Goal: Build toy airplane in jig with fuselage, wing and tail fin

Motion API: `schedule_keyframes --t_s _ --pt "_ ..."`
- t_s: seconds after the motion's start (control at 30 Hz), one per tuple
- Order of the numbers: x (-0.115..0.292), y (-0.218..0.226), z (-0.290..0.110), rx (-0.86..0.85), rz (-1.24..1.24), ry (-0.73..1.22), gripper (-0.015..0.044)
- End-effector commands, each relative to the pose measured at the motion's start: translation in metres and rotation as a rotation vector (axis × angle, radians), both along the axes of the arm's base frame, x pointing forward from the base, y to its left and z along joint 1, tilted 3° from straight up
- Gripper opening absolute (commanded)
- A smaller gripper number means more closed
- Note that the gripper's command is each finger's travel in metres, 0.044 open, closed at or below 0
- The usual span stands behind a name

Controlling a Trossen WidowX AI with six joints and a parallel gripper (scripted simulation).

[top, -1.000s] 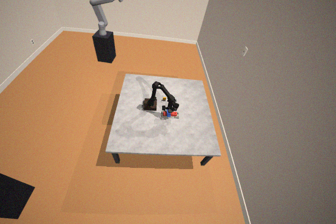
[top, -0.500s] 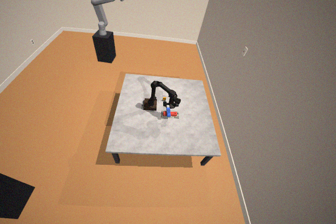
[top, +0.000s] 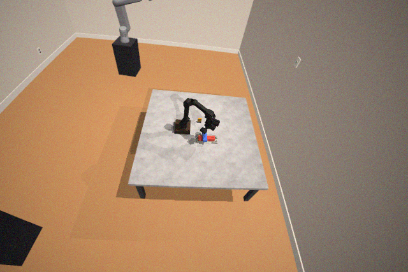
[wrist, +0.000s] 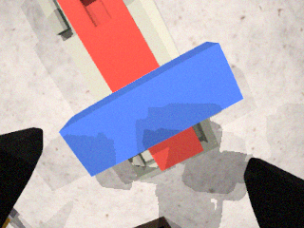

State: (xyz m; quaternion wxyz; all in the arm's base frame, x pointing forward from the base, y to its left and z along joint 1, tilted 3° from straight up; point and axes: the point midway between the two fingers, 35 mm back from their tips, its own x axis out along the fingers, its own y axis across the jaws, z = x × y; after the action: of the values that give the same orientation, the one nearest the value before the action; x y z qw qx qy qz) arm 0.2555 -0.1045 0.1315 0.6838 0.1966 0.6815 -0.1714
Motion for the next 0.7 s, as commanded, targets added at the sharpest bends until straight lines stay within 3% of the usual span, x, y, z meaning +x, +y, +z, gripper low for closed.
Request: schedule_keyframes --t_s 0.0,0.53,0.67 --pt "0.000 0.000 0.000 -0.006 0.692 -0.016 0.0440" --pt "0.000 0.001 0.000 -0.006 0.758 -0.018 0.0440" --pt "0.002 0.029 0.001 0.000 0.815 -0.023 0.0440"
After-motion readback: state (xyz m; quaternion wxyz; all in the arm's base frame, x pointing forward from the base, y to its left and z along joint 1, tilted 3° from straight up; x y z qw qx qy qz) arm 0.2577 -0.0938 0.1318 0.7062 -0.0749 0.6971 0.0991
